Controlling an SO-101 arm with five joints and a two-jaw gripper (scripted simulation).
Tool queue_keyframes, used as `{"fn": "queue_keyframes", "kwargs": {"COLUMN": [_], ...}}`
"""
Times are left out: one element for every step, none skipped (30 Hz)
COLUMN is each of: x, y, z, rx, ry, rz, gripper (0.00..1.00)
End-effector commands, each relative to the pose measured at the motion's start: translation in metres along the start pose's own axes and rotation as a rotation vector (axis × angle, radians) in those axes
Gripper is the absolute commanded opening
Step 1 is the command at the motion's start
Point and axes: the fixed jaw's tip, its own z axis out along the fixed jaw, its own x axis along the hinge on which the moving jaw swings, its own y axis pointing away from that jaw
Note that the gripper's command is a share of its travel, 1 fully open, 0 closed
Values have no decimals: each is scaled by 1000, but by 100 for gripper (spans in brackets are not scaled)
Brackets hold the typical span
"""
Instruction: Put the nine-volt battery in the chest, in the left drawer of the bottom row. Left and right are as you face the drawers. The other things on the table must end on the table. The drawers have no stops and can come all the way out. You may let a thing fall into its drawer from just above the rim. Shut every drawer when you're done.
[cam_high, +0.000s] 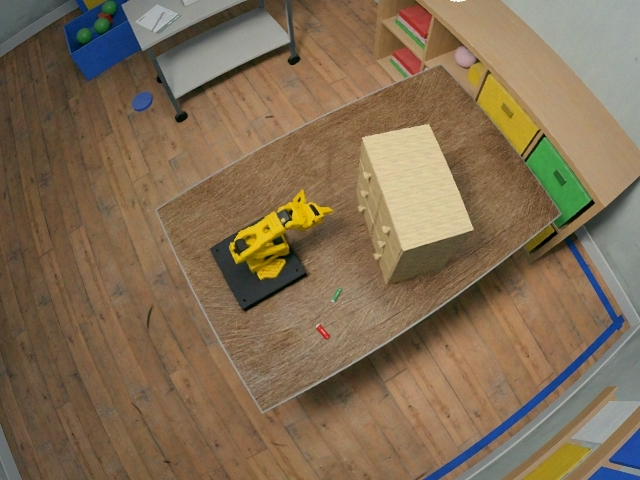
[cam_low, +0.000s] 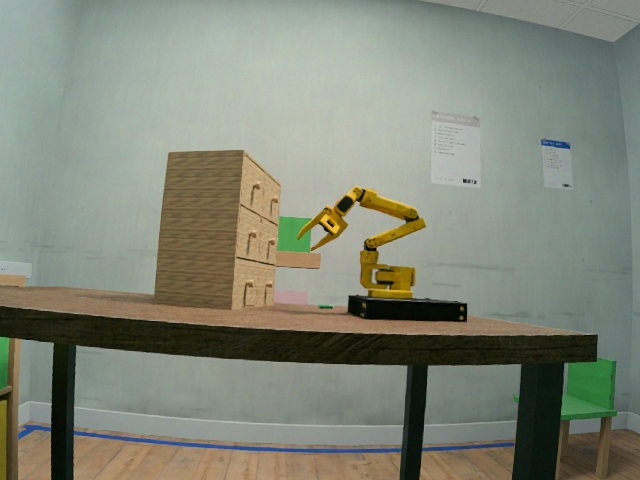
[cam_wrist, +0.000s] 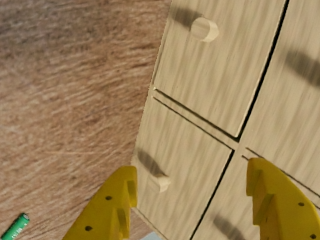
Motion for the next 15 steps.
{"fn": "queue_keyframes", "kwargs": {"x": [1, 1, 1, 1, 1, 1, 1, 0, 0, 0, 0, 0, 0, 0, 0], "y": [-3, -3, -3, -3, -3, -3, -3, -3, -3, -3, -3, -4, -4, -4, -4], "z": [-1, -1, -1, -1, -1, -1, -1, -1, -1, -1, -1, -1, -1, -1, -1], "rx": [20, 20, 20, 20, 20, 20, 20, 21, 21, 21, 21, 21, 21, 21, 21], "ry": [5, 5, 6, 6, 6, 6, 7, 7, 7, 7, 7, 8, 8, 8, 8], "rz": [93, 118, 143, 168, 193, 218, 243, 268, 293, 318, 343, 368, 393, 393, 393], "gripper": [21, 21, 21, 21, 21, 21, 21, 21, 21, 21, 21, 21, 21, 21, 21]}}
